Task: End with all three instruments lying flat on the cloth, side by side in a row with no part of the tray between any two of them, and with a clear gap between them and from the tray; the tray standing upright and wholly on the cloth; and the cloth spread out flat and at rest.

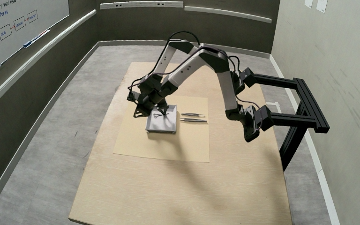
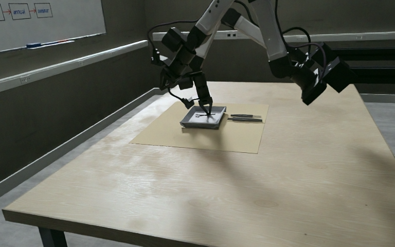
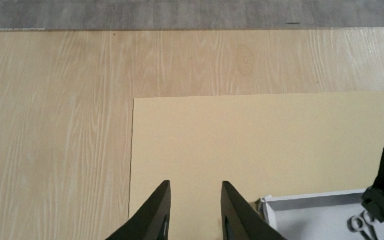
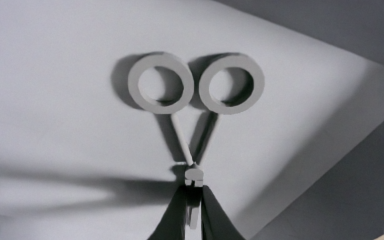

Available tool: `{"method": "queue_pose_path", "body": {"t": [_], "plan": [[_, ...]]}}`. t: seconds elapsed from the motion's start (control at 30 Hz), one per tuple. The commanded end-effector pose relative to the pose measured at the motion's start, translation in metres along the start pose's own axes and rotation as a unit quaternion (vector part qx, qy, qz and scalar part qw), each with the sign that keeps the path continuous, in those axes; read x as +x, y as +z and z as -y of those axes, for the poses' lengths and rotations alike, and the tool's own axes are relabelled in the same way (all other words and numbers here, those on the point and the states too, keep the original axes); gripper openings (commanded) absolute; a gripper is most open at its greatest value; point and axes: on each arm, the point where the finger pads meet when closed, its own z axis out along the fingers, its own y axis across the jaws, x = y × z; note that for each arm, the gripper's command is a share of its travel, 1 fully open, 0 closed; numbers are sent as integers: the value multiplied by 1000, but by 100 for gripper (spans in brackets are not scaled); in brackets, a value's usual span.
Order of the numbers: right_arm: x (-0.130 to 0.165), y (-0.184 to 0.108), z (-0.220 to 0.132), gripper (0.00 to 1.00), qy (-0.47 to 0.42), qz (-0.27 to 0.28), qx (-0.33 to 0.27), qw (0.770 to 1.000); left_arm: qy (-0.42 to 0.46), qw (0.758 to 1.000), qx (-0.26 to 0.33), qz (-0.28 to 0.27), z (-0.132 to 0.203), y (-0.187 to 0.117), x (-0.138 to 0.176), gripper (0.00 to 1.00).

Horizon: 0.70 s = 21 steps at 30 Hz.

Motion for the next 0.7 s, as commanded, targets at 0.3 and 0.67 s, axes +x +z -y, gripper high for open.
{"method": "queue_pose_path", "body": {"t": [0.3, 0.67], "plan": [[8, 19, 1, 8, 1, -21, 5, 1000, -2, 999, 4, 36, 2, -7, -27, 27], [8, 19, 1, 7, 1, -21, 5, 1000, -2, 999, 4, 36, 2, -7, -27, 27]]}}
